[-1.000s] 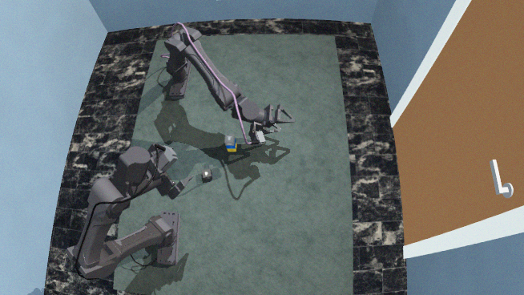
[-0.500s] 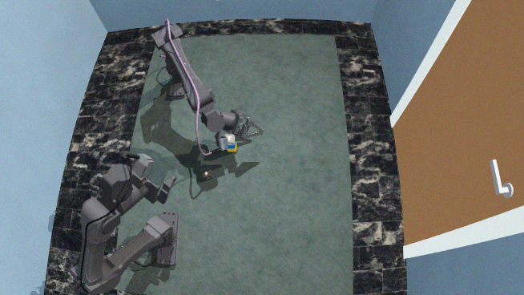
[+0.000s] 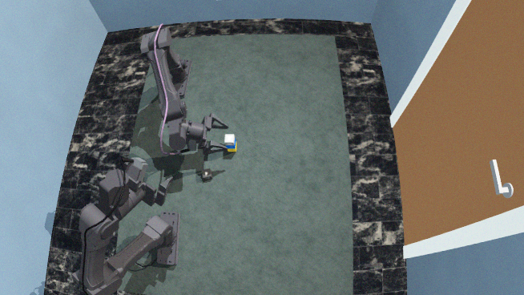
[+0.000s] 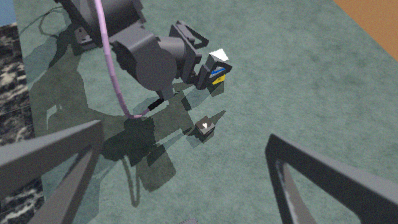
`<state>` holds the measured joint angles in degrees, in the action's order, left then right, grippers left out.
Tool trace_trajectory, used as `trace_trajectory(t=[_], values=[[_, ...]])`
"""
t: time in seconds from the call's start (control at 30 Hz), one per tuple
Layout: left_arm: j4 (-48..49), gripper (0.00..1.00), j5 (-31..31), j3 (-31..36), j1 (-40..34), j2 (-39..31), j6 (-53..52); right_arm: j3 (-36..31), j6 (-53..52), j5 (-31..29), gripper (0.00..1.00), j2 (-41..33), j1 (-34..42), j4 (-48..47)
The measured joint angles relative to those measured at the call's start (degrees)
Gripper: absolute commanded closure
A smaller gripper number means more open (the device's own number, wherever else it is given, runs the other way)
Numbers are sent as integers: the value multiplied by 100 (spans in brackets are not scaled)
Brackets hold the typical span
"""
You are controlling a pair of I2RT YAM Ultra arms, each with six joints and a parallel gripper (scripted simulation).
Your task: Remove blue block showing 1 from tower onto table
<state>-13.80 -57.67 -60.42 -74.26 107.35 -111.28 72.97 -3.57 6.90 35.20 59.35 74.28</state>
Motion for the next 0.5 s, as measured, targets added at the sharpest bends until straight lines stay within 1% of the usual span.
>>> trace_trajectory(t=[0.13, 0.27, 0.5], values=[[-7, 0, -258, 127, -376, 160, -339, 0, 4, 0, 0, 0, 0, 0], [-92, 0, -372, 275, -734, 334, -518, 0, 7, 0, 0, 0, 0, 0], [-120, 0, -415, 297, -852, 350, -538, 0, 9, 2, 0, 0, 0, 0]])
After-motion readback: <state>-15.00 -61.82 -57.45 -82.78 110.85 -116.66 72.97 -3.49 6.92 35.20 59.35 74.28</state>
